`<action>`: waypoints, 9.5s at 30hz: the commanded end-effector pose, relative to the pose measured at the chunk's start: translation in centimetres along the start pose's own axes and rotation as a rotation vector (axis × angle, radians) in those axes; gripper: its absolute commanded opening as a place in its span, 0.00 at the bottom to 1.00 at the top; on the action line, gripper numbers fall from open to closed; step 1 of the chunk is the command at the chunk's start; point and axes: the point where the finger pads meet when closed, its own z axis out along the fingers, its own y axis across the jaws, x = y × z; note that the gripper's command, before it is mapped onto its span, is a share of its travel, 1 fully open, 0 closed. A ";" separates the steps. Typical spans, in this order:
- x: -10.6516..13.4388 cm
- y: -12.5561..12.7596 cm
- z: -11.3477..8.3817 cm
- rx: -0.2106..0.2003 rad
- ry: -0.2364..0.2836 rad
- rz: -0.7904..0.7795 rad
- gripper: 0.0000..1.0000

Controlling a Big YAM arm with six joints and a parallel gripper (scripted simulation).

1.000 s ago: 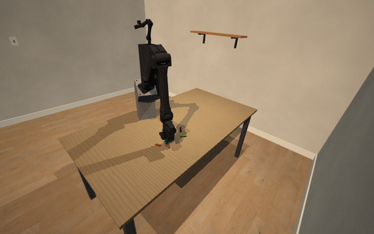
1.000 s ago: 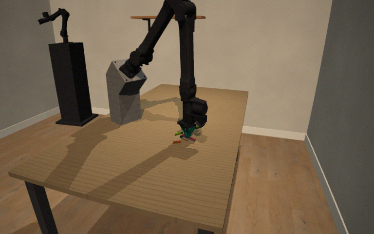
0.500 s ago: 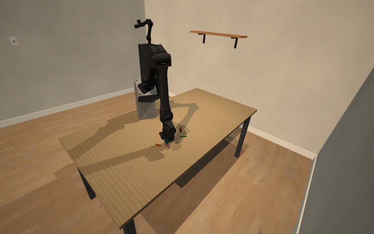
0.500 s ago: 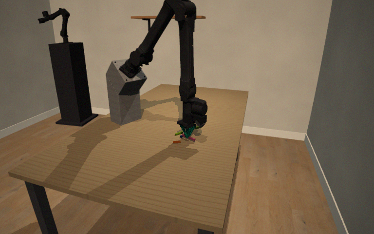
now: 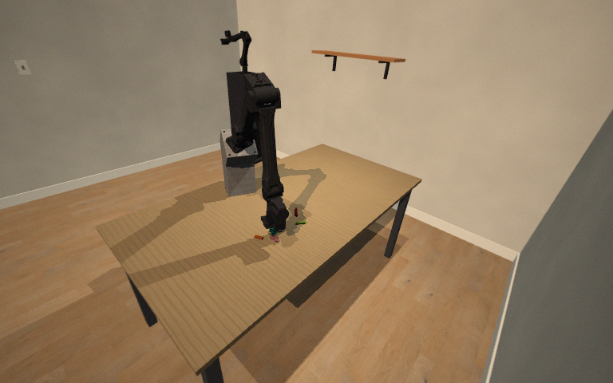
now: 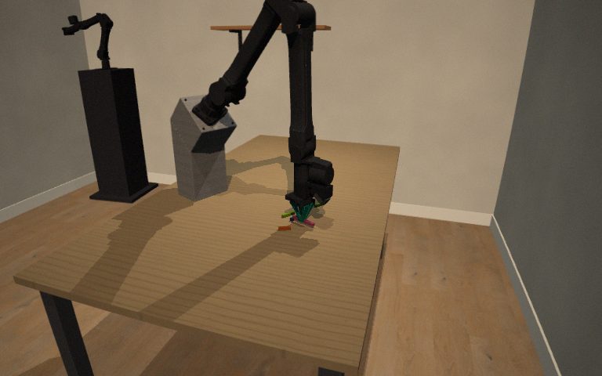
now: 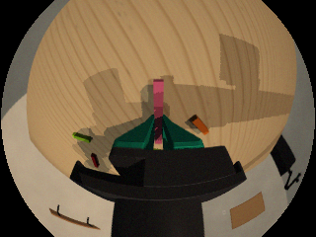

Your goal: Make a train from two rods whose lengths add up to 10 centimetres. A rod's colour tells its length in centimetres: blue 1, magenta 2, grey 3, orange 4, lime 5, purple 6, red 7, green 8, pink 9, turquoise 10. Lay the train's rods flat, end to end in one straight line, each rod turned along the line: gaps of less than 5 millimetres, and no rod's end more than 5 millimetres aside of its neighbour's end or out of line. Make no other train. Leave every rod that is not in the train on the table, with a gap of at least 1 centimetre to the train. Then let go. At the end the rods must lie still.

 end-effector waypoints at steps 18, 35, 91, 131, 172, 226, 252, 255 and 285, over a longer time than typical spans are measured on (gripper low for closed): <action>-0.4 0.5 -0.2 -0.006 -0.015 -0.017 0.04; -0.4 0.5 -0.2 -0.006 -0.015 -0.018 0.04; -0.3 0.2 1.4 -0.002 -0.011 -0.013 0.04; -0.7 0.2 1.0 -0.003 -0.020 -0.012 0.08; -0.5 0.6 -4.8 -0.007 -0.016 0.000 0.23; -0.4 0.6 -14.2 -0.009 -0.017 -0.001 1.00; -1.2 0.5 -18.7 -0.010 -0.030 0.001 1.00; -1.2 0.5 -18.7 -0.010 -0.030 0.001 1.00; -1.2 0.5 -18.7 -0.010 -0.030 0.001 1.00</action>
